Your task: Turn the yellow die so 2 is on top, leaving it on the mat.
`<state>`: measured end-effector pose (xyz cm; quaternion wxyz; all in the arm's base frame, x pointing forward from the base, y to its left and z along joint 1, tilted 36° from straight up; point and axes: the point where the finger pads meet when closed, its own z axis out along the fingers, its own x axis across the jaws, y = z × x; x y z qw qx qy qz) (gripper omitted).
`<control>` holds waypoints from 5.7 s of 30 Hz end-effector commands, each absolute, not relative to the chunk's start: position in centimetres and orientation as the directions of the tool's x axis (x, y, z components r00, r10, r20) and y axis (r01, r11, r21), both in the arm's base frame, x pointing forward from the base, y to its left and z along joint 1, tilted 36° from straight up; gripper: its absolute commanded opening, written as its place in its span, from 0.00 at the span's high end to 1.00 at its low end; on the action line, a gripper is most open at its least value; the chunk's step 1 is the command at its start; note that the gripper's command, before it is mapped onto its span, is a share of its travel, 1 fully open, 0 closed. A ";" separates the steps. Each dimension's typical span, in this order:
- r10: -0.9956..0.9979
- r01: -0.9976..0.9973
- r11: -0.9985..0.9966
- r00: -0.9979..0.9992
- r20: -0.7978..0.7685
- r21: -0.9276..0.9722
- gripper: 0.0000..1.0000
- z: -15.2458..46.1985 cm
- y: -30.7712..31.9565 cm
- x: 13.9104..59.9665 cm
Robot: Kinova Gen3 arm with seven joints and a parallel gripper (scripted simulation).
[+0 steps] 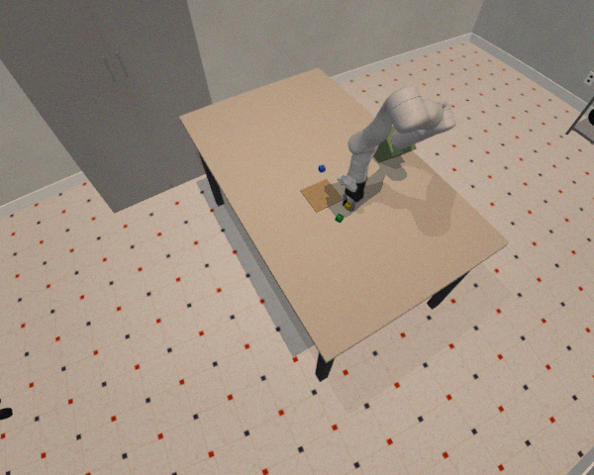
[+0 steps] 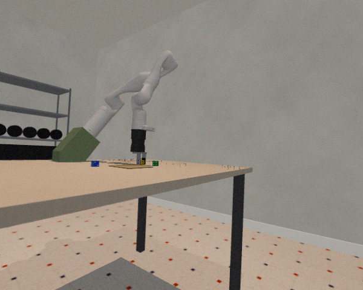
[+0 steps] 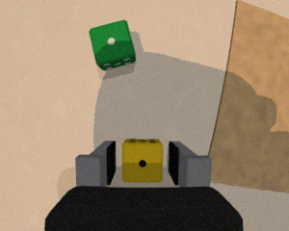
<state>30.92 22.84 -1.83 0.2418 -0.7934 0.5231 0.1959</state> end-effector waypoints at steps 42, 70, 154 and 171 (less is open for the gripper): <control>-0.736 -0.925 -0.335 0.376 -0.563 -0.179 0.51 -1.8 22.8 31.0; -0.736 -0.925 -0.335 0.376 -0.564 -0.179 0.51 -1.6 22.6 31.0; -0.770 -0.965 -0.237 0.255 -0.585 -0.109 0.51 5.9 16.6 32.3; -0.801 -0.998 -0.007 -0.029 -0.598 0.058 0.51 5.0 15.7 33.9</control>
